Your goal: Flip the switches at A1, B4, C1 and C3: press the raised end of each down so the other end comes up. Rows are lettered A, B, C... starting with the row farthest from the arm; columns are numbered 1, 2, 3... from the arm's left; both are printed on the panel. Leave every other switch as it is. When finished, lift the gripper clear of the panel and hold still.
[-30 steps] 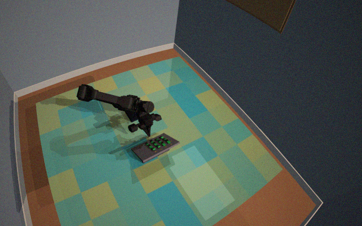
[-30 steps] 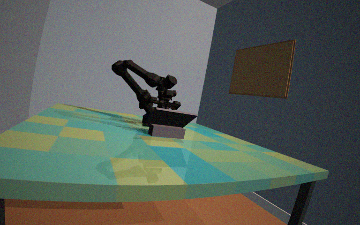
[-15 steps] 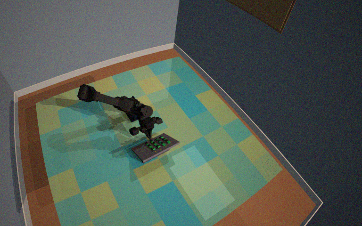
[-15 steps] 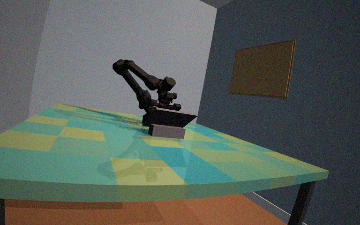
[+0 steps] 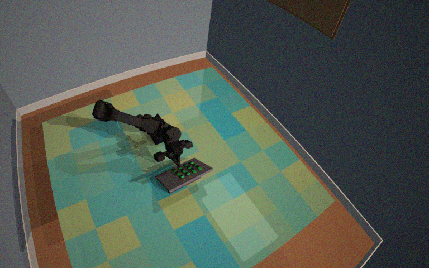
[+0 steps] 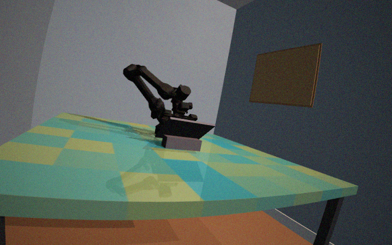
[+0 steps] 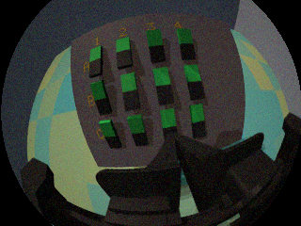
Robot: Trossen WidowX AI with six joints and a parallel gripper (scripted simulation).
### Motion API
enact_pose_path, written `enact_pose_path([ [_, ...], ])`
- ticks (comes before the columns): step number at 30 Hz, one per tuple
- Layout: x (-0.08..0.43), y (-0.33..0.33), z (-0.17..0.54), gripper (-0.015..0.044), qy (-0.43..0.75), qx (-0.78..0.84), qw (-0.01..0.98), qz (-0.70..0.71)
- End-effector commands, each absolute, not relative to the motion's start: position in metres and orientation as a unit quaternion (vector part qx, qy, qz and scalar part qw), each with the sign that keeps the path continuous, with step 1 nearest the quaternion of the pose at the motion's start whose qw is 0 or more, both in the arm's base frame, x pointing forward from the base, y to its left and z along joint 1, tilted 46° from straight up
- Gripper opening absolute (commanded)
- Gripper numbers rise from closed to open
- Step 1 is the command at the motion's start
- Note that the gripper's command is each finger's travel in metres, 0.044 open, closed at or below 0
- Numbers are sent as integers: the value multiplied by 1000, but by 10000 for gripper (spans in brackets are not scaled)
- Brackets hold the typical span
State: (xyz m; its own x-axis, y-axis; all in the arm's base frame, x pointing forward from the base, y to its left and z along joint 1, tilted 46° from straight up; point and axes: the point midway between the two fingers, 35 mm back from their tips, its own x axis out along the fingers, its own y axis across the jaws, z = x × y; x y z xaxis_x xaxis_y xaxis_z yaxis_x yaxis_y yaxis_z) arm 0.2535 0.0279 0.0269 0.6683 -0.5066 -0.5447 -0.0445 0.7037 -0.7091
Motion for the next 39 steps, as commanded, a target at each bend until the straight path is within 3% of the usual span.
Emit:
enact_pose_path([
  [1, 253, 28, 26, 0, 385, -361, 839, -134],
  [39, 256, 26, 23, 0, 385, -361, 839, -134],
])
